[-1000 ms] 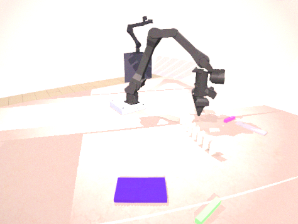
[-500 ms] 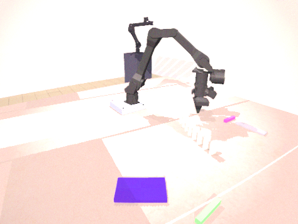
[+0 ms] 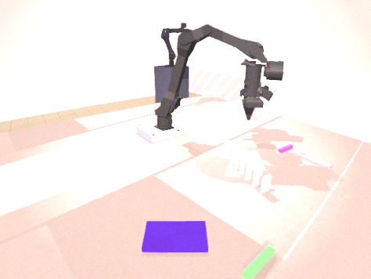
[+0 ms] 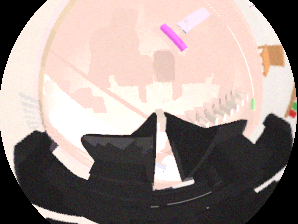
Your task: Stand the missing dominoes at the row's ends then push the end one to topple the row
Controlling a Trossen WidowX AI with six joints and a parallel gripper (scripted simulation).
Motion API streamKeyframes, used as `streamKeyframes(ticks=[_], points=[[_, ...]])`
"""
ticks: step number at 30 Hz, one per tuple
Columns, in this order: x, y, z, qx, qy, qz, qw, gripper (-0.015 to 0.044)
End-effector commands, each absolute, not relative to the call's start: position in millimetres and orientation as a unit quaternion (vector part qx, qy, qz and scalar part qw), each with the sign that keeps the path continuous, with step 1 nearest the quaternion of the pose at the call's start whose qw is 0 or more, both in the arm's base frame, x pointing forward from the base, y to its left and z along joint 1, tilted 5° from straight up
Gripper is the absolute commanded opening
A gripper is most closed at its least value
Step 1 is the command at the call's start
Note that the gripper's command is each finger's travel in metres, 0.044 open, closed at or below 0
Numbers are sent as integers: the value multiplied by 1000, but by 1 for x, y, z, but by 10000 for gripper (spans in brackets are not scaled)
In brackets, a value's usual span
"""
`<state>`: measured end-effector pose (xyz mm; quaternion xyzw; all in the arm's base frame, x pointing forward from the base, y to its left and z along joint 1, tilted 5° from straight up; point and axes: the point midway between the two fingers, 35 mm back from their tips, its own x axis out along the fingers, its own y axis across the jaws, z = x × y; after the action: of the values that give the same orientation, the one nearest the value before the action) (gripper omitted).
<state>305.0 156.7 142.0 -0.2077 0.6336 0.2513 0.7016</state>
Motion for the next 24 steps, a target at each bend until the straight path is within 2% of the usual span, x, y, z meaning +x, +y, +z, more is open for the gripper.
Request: streamKeyframes(ticks=[1,8,18,24], points=[[302,150,181,-209,632,252,703,27],[299,147,207,-205,633,248,704,27],[229,184,204,39,682,28,730,27],[224,185,204,57,683,11,728,27]])
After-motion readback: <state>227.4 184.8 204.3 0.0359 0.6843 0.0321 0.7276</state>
